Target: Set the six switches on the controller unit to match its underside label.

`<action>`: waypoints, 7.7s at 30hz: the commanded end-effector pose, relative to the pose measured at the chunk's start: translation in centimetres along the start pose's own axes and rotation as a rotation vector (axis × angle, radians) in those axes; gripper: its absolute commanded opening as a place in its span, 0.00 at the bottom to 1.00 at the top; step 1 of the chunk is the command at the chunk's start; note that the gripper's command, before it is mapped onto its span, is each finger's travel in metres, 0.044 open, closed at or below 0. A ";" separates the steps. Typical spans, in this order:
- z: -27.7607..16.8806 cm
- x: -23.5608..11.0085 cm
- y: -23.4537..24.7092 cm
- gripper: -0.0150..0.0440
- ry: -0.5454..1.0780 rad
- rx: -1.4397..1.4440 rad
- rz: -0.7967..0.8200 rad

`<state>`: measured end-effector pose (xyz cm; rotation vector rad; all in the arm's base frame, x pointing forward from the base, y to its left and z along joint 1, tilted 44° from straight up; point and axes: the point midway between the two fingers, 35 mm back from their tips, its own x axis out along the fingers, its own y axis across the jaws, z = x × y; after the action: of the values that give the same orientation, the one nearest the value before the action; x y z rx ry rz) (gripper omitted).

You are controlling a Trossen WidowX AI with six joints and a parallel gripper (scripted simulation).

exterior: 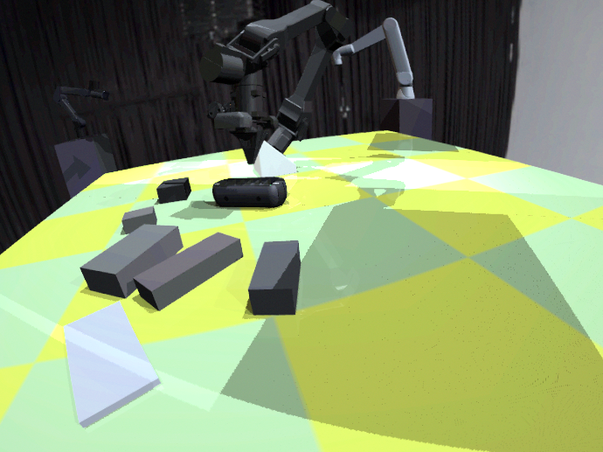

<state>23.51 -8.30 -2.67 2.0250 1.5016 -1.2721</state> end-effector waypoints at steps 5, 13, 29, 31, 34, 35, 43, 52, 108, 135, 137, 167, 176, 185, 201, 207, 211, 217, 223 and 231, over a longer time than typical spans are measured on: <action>5.4 -0.3 1.8 0.25 0.027 -0.009 -0.146; 5.4 0.2 1.7 0.25 0.027 -0.009 -0.146; 5.3 2.8 1.4 0.25 0.028 -0.009 -0.146; 5.3 3.1 1.3 0.25 0.028 -0.009 -0.146; 5.3 3.4 1.2 0.25 0.028 -0.009 -0.147; 5.3 3.4 1.2 0.25 0.028 -0.009 -0.147; 5.3 4.1 1.1 0.25 0.029 -0.009 -0.147; 5.4 1.9 1.5 0.25 0.026 -0.011 -0.147; 1.2 3.7 1.1 0.25 0.030 -0.013 -0.149; -2.7 0.9 1.4 0.25 0.035 -0.010 -0.150; -2.7 1.3 1.4 0.25 0.035 -0.010 -0.150; -2.8 2.9 1.3 0.25 0.032 -0.012 -0.149; -2.4 -0.5 1.8 0.25 0.033 -0.009 -0.148; 0.4 -0.7 2.8 0.25 0.032 -0.010 -0.148; 0.3 -0.7 2.9 0.25 0.031 -0.010 -0.147; 0.3 -0.7 2.9 0.25 0.031 -0.010 -0.147; 0.3 -0.2 1.7 0.25 0.031 -0.009 -0.148; 0.3 1.6 -2.0 0.25 0.032 -0.008 -0.150; 0.4 1.6 -1.9 0.25 0.035 -0.005 -0.157; 0.4 1.6 -1.9 0.25 0.034 -0.006 -0.156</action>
<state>21.72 -6.82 -3.65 1.9684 1.7058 -1.2941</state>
